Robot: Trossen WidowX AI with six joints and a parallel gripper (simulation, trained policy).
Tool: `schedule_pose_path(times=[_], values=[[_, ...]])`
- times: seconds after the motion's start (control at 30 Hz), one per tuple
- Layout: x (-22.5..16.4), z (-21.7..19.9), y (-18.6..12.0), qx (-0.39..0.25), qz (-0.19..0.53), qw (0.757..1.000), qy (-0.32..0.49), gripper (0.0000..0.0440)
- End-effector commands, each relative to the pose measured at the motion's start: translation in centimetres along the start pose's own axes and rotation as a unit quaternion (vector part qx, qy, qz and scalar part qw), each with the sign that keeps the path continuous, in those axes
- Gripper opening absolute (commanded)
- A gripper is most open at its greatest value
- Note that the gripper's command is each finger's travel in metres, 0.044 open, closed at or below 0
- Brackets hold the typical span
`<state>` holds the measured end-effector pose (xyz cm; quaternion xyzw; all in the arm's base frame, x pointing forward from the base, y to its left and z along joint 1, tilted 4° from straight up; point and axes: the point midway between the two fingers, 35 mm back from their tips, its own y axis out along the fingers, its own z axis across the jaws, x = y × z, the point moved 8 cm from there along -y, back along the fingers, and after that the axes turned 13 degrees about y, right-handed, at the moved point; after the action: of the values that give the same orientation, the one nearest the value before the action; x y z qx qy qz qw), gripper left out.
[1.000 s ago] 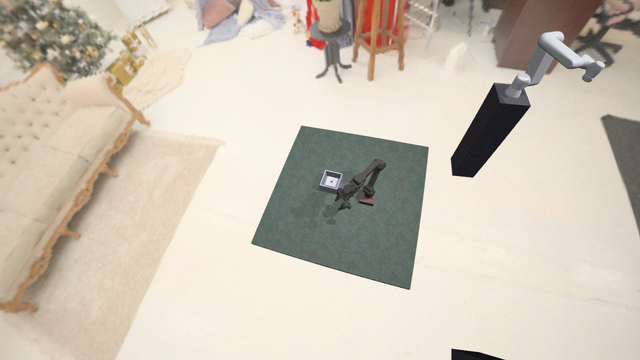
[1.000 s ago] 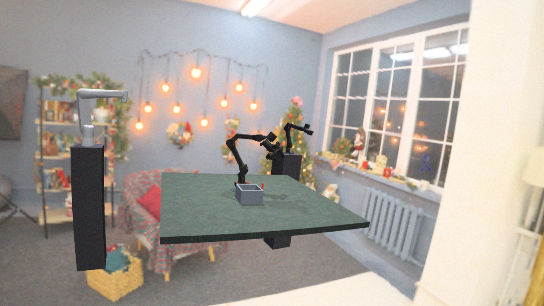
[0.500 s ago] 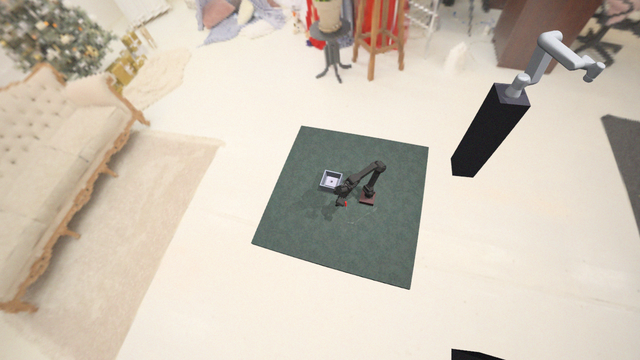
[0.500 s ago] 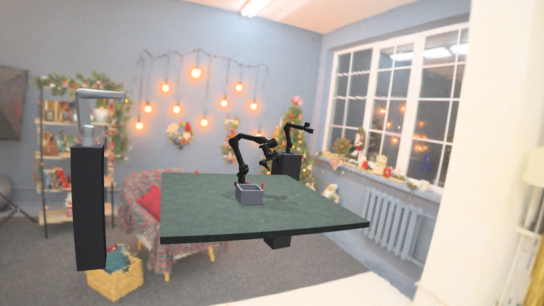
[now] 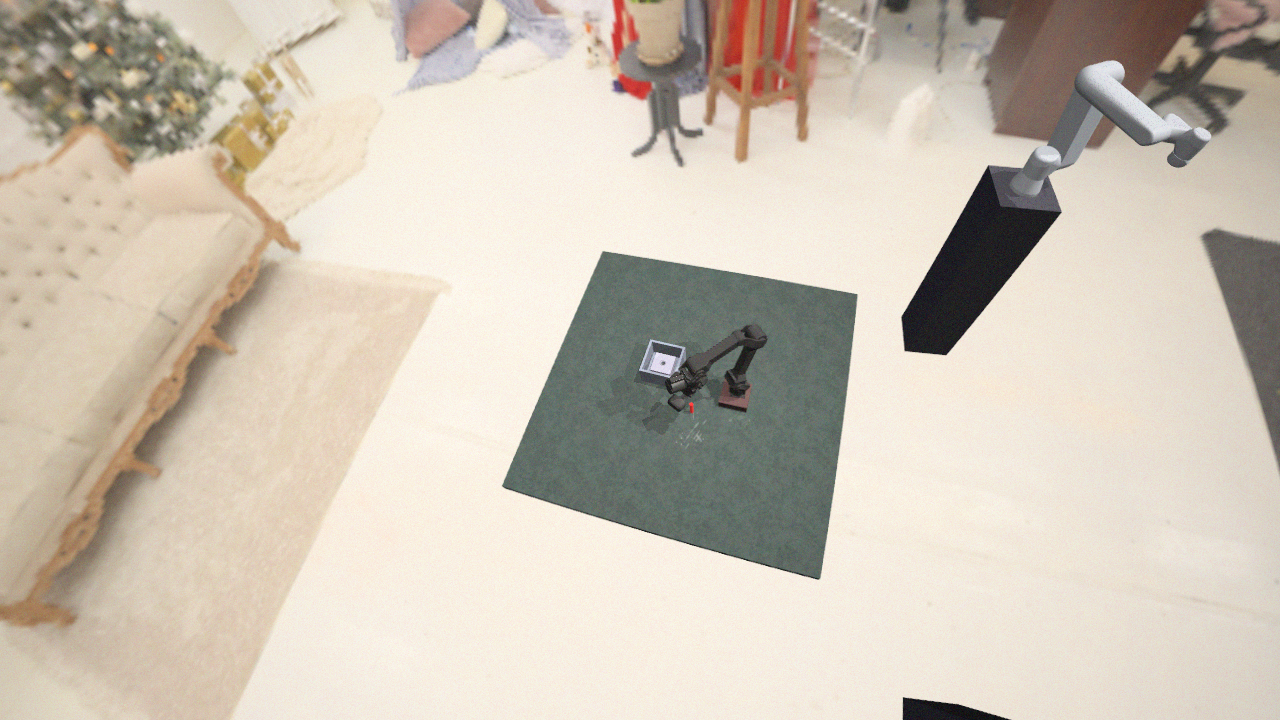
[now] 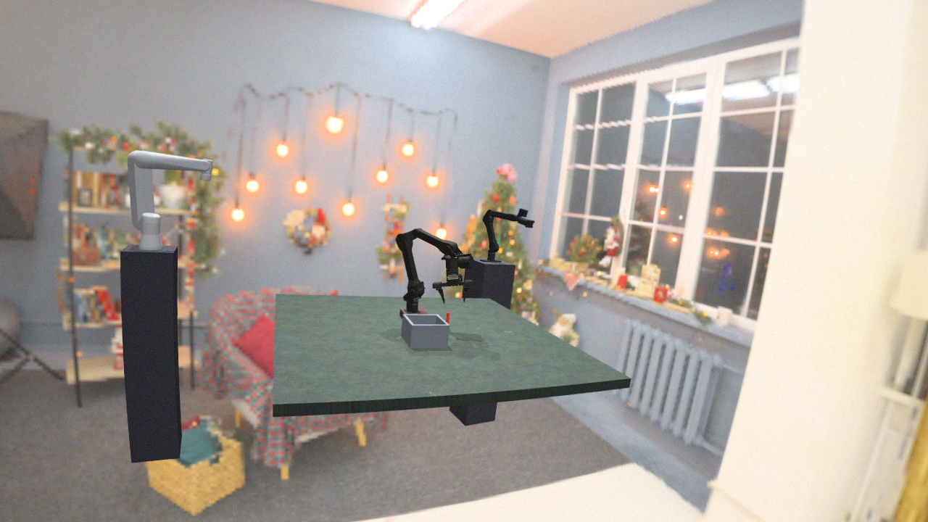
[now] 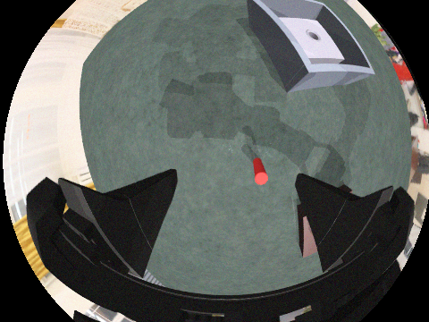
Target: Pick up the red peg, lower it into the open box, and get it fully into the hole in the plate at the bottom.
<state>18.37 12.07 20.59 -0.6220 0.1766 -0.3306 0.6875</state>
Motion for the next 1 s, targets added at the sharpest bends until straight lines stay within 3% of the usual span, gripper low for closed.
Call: schedule_pose_path(times=[0.0,0.27,0.6,0.73,0.97], values=[[0.0,-0.6,1.3,-0.034,0.01,0.999,0.036,0.044],[-0.2,-1.5,4.8,-0.075,0.017,0.991,0.113,0.044],[-1.0,-2.3,8.9,-0.075,0.017,0.98,0.181,0.0429],[-1.3,-2.8,10.0,-0.083,0.022,0.975,0.204,0.0349],[-1.3,-3.3,10.5,-0.097,0.043,0.968,0.226,0.0168]])
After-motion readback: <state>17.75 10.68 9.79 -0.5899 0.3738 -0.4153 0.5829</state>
